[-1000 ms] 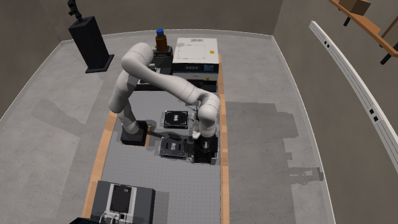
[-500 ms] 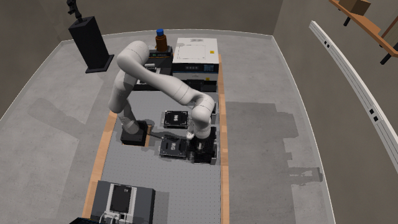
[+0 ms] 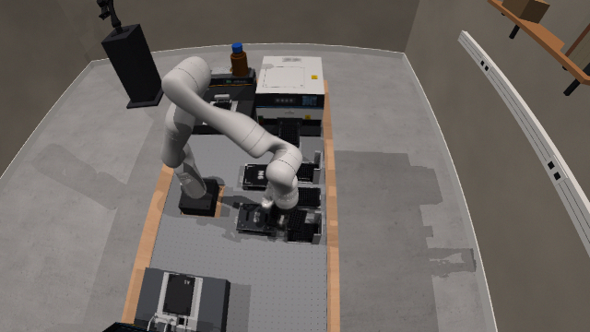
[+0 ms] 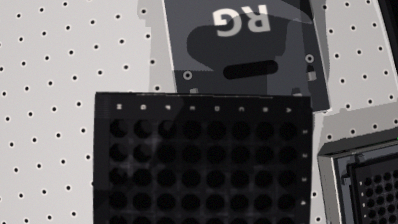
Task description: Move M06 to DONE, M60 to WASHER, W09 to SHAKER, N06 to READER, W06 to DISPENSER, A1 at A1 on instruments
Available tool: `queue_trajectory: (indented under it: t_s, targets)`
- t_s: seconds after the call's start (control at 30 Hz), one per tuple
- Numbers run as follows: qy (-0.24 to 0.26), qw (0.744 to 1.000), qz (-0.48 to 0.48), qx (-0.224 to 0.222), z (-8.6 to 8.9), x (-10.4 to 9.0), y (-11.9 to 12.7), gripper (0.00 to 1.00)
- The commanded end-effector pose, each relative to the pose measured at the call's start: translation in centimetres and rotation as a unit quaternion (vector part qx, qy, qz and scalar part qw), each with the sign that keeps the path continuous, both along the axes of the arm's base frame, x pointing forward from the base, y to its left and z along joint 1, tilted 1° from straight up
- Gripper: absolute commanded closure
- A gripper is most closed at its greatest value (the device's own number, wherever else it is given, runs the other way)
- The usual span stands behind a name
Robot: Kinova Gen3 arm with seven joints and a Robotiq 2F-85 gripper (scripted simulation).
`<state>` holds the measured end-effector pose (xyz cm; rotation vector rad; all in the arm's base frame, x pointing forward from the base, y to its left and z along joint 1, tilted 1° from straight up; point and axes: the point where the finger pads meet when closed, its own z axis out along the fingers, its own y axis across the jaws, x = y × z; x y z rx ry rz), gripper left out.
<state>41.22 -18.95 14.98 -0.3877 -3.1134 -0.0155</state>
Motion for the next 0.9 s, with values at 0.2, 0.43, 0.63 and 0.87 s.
queue_trajectory:
  t_s: [0.2, 0.43, 0.63, 0.87]
  targets:
    - [-0.001, 0.999, -0.051, -0.001, 0.1, -2.8, -0.8, 0.06]
    - [-0.001, 0.998, -0.056, -0.001, 0.1, -5.0, -1.5, 0.06]
    - [0.000, 0.997, -0.079, -0.001, 0.1, -6.3, -1.8, 0.06]
    - [0.000, 0.993, -0.120, -0.001, 0.1, -8.5, -2.5, 0.06]
